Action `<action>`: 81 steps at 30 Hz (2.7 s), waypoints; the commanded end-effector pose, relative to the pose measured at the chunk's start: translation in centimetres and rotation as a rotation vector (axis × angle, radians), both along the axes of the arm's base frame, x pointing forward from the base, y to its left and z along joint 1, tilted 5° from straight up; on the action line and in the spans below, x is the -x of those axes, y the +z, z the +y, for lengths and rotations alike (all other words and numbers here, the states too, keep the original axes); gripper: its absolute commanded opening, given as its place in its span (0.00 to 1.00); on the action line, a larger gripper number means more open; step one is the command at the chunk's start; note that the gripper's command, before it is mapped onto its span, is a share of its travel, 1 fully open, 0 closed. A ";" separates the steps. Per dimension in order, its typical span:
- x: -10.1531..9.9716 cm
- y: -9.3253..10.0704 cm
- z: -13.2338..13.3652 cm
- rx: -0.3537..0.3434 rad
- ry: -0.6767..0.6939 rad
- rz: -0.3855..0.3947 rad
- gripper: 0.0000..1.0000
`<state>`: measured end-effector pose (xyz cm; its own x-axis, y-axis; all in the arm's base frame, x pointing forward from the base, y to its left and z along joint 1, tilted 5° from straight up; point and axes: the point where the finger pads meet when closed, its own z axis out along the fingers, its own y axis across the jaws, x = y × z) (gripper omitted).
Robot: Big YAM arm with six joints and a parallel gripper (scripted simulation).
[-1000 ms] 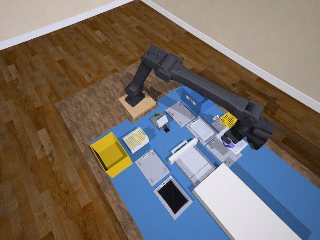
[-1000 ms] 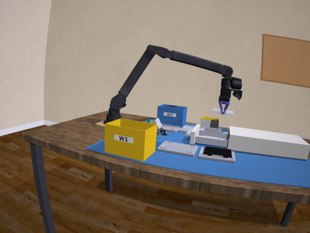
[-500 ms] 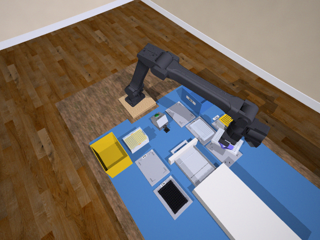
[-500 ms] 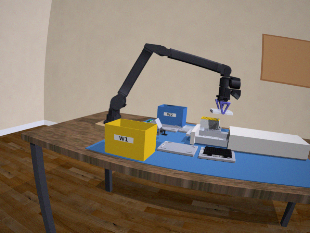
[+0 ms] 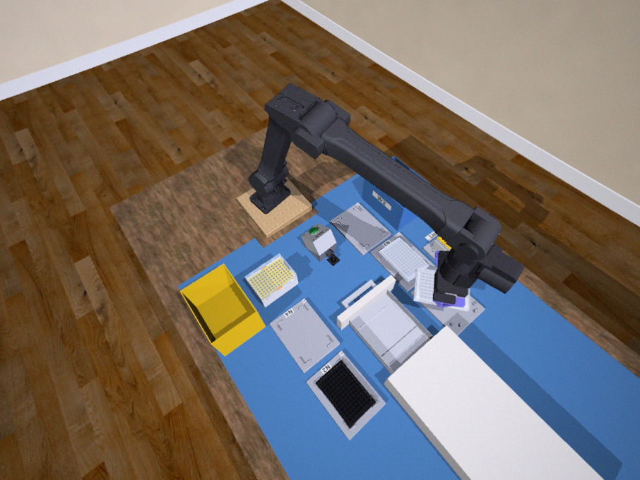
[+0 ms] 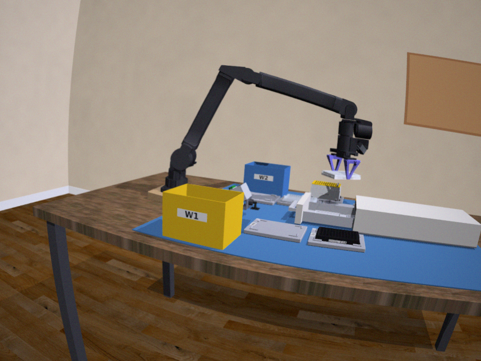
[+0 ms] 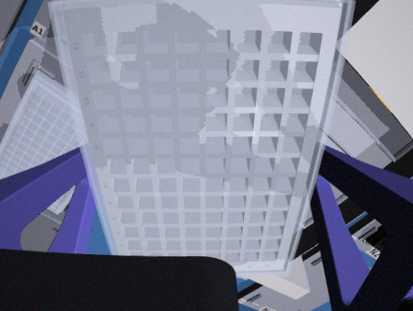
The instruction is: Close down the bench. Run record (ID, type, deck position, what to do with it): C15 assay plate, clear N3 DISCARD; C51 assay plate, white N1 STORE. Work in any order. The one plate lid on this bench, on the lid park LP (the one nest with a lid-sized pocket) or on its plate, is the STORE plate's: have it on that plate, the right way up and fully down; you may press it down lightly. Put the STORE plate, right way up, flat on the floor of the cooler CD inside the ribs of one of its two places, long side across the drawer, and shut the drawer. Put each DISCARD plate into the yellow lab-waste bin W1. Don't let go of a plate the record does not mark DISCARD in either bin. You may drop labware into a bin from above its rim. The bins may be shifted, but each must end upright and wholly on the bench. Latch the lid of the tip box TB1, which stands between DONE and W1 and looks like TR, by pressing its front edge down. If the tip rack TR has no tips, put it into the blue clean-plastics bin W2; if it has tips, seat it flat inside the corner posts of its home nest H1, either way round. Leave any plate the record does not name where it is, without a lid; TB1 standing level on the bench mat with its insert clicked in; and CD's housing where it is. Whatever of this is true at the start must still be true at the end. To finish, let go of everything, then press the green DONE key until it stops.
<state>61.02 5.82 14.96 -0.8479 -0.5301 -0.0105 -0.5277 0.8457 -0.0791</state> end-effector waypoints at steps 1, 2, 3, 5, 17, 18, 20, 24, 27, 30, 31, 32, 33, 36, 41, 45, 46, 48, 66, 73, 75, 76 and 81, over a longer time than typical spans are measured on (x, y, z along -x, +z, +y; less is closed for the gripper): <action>-0.4 3.0 -1.4 0.005 0.160 -0.057 0.00; -0.3 3.0 -1.7 0.008 0.193 -0.055 0.00; -0.2 3.0 -1.9 0.011 0.226 -0.053 0.00; 0.0 3.0 -2.4 0.017 0.292 -0.048 0.00; 1.0 2.9 -4.9 0.046 0.624 -0.025 0.00; 1.1 2.9 -5.2 0.049 0.657 -0.023 0.00; 1.1 3.3 -5.7 0.058 0.723 -0.026 0.00; 1.7 2.9 -6.7 0.066 0.856 -0.007 0.00; 1.9 2.9 -7.2 0.069 0.877 -0.006 0.00; 1.6 1.5 -7.7 0.059 0.878 0.014 0.00; 2.1 2.1 -7.9 0.062 0.878 0.008 0.00; 2.4 2.9 -8.1 0.068 0.878 -0.002 0.00; 2.5 2.9 -8.4 0.067 0.878 0.000 0.00; 2.1 3.7 -9.2 0.079 0.877 -0.022 0.00; 3.3 3.0 -10.4 0.070 0.877 0.000 0.00; 3.1 2.8 -10.9 0.071 0.877 -0.002 0.00; 3.5 1.5 -11.1 0.056 0.878 0.025 0.00; 3.7 3.0 -11.6 0.071 0.877 -0.001 0.00; 3.5 2.1 -12.5 0.065 0.892 0.013 0.00; 4.1 0.1 -12.3 0.050 0.890 0.037 0.00; 3.6 0.4 -12.3 0.058 0.889 0.023 0.00; 3.8 0.0 -12.3 0.054 0.889 0.029 0.00; 3.1 0.7 -12.4 0.068 0.887 0.006 0.00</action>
<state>56.29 -7.32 14.33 -0.1338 -0.9896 0.0536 -0.9897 0.1306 -0.0588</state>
